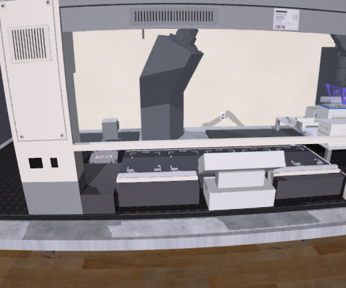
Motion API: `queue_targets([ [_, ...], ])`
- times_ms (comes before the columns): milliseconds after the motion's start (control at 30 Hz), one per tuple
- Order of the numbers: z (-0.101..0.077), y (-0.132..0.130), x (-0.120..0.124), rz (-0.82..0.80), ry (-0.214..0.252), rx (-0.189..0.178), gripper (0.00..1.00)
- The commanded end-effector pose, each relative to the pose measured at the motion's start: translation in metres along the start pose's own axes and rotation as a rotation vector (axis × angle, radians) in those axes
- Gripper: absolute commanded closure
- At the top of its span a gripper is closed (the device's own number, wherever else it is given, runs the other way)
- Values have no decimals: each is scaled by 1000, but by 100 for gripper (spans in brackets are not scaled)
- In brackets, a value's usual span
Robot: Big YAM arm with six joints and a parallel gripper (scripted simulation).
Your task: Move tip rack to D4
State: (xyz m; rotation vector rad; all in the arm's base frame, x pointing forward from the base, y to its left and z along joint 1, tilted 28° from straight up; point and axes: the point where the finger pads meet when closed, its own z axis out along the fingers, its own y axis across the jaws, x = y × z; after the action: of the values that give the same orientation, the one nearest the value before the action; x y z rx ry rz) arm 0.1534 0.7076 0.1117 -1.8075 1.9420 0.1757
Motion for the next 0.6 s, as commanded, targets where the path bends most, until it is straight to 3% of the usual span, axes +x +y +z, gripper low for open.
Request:
queue_targets([
  [0, -37, 8, -20, -2, -49, -1, 100],
  [567, -64, 7, -22, 0, -56, 0, 100],
])
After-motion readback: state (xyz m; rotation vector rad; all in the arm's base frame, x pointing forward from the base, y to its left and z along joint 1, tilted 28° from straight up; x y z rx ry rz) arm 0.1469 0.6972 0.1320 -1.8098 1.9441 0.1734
